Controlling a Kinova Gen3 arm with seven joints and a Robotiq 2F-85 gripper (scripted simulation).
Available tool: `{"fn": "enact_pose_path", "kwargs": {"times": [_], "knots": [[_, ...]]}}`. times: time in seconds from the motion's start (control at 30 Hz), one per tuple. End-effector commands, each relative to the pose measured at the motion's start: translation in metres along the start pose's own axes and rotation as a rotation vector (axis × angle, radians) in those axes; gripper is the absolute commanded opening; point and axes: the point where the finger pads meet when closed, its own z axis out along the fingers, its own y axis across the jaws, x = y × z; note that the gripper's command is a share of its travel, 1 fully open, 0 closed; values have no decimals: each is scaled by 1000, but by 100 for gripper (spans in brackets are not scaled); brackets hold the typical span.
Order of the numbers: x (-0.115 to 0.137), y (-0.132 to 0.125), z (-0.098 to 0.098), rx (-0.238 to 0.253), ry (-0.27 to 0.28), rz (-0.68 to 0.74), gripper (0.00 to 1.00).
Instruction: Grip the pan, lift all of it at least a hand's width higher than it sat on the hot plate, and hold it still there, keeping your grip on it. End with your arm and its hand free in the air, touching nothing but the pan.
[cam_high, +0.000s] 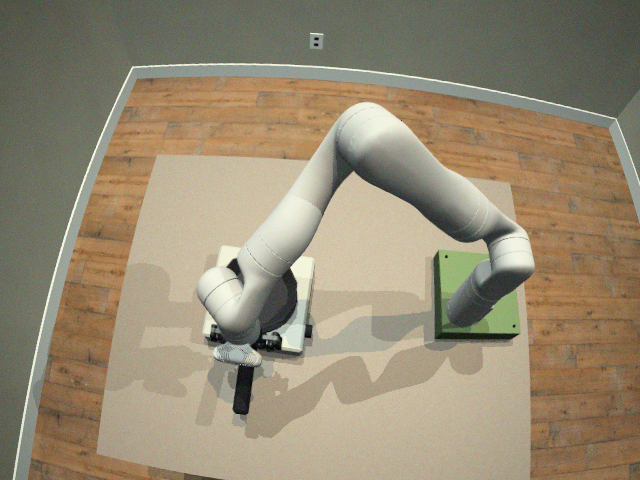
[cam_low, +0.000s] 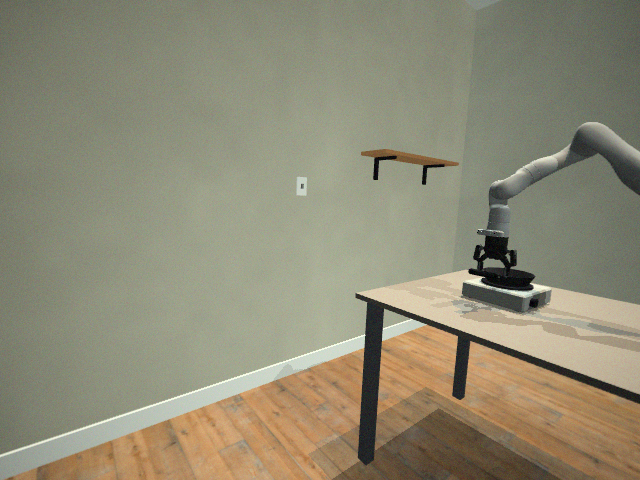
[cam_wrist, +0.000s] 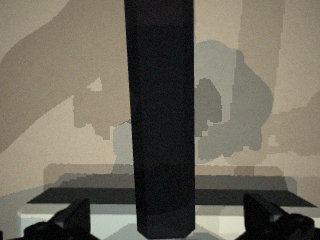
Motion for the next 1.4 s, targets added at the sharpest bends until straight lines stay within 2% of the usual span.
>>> {"fn": "enact_pose_path", "kwargs": {"times": [0.0, 0.4, 0.43, 1.37], "knots": [[1, -2, 7, 9, 0, -3, 100], [1, -3, 9, 9, 0, -3, 100], [1, -3, 9, 9, 0, -3, 0], [1, -3, 9, 9, 0, -3, 0]]}}
